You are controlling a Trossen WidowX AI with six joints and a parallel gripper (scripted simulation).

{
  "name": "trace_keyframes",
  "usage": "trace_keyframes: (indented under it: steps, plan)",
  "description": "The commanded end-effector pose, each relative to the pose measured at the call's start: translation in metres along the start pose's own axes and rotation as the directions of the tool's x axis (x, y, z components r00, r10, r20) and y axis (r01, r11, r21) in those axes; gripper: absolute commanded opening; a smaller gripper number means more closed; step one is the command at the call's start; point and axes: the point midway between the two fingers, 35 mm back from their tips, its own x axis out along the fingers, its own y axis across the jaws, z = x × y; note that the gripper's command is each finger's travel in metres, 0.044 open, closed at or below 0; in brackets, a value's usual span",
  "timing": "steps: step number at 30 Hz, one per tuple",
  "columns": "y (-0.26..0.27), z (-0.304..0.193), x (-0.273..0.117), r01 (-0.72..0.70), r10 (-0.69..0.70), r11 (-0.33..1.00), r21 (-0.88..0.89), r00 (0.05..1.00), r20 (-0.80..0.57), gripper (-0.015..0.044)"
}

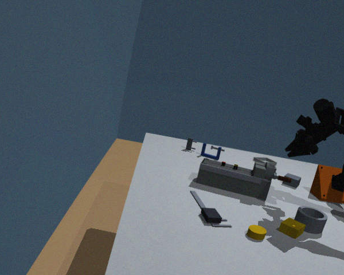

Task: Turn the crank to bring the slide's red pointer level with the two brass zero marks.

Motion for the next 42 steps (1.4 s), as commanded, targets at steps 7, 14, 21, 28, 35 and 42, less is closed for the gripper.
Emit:
trace_keyframes:
  steps: [7,14,21,28,35,42]
  plan:
    - [-0.001,0.03,0.005,-0.055,0.054,0.997,-0.052,0.998,-0.021,0.044]
    - [-0.01,0.056,0.027,-0.113,0.11,0.988,-0.105,0.993,-0.037,0.044]
    - [-0.024,0.08,0.048,-0.173,0.167,0.971,-0.164,0.985,-0.051,0.044]
    - [-0.041,0.1,0.07,-0.242,0.232,0.94,-0.241,0.97,-0.069,0.044]
    - [-0.054,0.11,0.085,-0.285,0.274,0.914,-0.289,0.958,-0.079,0.044]
    - [-0.054,0.083,0.116,-0.285,0.273,0.914,-0.289,0.959,-0.08,0.044]
